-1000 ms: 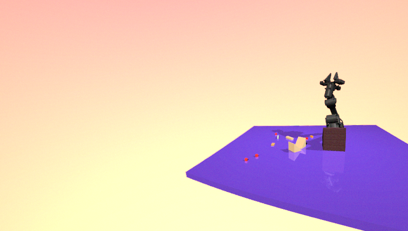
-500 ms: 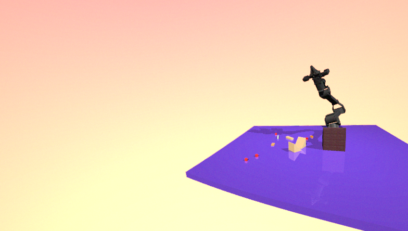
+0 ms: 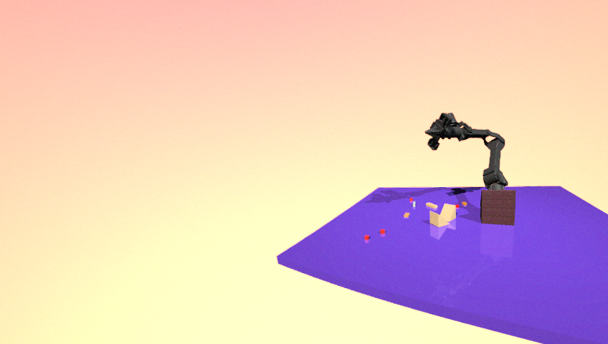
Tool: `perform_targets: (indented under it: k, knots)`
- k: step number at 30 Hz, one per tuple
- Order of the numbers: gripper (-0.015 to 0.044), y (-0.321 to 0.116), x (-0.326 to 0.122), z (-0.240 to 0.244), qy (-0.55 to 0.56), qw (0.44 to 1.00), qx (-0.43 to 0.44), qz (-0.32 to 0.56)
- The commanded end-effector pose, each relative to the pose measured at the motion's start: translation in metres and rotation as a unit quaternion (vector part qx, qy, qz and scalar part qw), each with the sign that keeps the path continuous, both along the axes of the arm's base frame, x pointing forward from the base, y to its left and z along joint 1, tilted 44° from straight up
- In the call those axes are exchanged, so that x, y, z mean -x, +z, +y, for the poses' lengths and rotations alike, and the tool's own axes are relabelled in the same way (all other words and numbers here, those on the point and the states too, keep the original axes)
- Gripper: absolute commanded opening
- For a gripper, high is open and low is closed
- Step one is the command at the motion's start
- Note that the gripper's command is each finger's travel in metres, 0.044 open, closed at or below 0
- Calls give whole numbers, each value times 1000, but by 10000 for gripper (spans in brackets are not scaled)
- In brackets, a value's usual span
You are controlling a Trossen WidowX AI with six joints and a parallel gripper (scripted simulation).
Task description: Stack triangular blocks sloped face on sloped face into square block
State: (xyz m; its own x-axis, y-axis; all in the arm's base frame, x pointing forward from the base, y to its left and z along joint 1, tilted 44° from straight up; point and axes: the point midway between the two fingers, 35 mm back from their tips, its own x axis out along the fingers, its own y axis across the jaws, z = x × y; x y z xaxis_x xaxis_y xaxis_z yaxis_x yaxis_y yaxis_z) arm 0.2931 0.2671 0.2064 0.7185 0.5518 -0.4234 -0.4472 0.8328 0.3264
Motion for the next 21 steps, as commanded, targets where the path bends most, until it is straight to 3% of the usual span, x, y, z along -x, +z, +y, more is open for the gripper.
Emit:
perform_targets:
  k: [1,6,12,19,21]
  knots:
    - [0,-60,-30,-28,-115,986,49,110]
    - [0,-129,-48,-76,-261,933,113,221]
    - [0,-196,-46,-145,-430,825,199,309]
    - [0,-249,-20,-229,-593,655,315,346]
    - [0,-253,-17,-236,-605,638,327,346]
